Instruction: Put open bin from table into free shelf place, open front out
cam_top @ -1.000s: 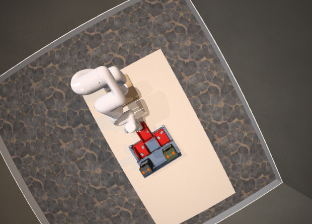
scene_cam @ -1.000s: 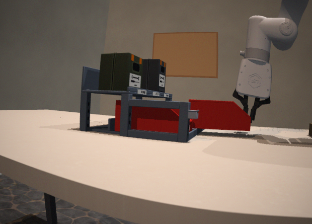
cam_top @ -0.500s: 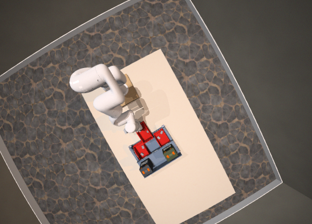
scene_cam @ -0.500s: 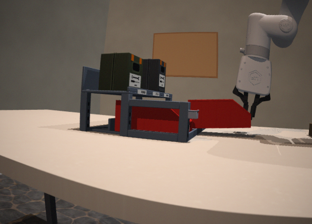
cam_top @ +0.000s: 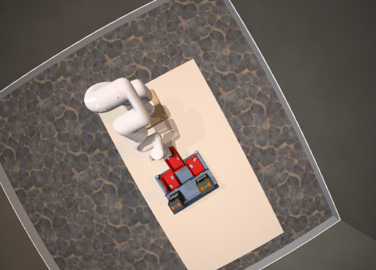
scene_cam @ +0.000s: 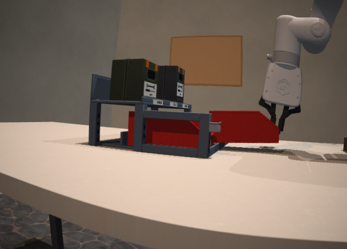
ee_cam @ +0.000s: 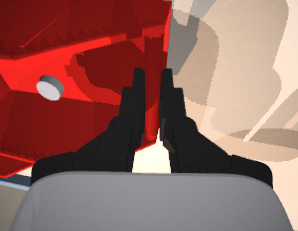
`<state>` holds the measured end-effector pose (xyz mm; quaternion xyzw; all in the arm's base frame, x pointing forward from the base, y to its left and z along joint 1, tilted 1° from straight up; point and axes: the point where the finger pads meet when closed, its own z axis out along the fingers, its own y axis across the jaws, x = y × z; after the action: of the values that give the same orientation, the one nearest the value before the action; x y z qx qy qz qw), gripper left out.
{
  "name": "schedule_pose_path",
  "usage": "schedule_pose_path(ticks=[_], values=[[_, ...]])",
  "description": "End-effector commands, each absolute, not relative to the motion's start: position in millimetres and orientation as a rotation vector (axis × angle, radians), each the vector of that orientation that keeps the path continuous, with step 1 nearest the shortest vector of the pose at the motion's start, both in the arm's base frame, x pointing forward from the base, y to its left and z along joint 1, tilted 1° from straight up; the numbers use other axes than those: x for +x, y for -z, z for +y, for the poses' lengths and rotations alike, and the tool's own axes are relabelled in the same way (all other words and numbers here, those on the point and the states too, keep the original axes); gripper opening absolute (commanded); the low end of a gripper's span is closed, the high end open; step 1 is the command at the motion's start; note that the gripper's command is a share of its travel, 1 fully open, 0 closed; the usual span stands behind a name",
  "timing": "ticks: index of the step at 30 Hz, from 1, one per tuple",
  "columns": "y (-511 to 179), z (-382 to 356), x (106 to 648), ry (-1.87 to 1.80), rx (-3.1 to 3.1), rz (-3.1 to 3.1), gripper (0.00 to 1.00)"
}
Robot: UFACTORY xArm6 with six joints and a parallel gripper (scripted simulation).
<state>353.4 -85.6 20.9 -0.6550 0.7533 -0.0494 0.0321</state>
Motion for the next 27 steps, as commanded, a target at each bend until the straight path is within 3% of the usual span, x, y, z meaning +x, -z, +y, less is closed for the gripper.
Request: schedule_pose_path(ticks=[1,27], values=[[-21.8,-85.9,354.8,0.157,-2.015,2.318,0.0],[-19.6,-85.9,354.6,0.157,-2.015,2.318,0.0]])
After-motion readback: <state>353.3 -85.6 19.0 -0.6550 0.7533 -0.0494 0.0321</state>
